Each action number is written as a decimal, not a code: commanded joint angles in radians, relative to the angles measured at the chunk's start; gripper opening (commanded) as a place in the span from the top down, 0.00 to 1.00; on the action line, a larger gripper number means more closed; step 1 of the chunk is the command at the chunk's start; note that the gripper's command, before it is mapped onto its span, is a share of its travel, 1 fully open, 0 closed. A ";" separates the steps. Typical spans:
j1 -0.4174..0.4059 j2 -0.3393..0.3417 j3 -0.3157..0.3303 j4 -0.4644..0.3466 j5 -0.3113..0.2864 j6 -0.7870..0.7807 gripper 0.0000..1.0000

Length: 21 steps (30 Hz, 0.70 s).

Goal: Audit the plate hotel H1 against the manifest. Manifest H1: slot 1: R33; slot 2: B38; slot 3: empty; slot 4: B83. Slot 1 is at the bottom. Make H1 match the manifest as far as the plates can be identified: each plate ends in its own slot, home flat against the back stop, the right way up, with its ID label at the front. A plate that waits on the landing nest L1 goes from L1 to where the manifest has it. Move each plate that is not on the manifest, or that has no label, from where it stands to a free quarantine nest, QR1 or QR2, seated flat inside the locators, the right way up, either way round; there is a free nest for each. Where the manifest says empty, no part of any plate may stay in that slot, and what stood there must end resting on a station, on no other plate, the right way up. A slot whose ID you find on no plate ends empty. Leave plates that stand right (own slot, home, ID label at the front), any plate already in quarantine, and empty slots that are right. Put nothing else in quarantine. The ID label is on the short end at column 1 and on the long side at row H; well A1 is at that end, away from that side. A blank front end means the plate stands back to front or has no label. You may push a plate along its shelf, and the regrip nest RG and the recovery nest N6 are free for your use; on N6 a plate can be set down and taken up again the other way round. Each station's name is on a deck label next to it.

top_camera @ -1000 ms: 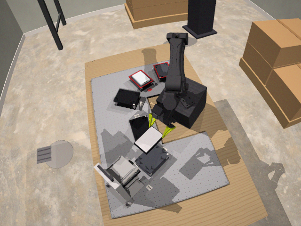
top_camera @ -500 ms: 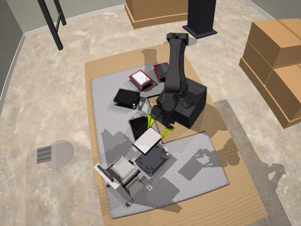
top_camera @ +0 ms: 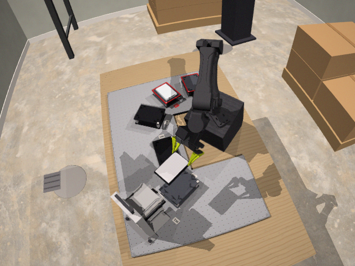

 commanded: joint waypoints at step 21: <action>-0.057 0.092 0.087 0.056 -0.042 -0.035 0.14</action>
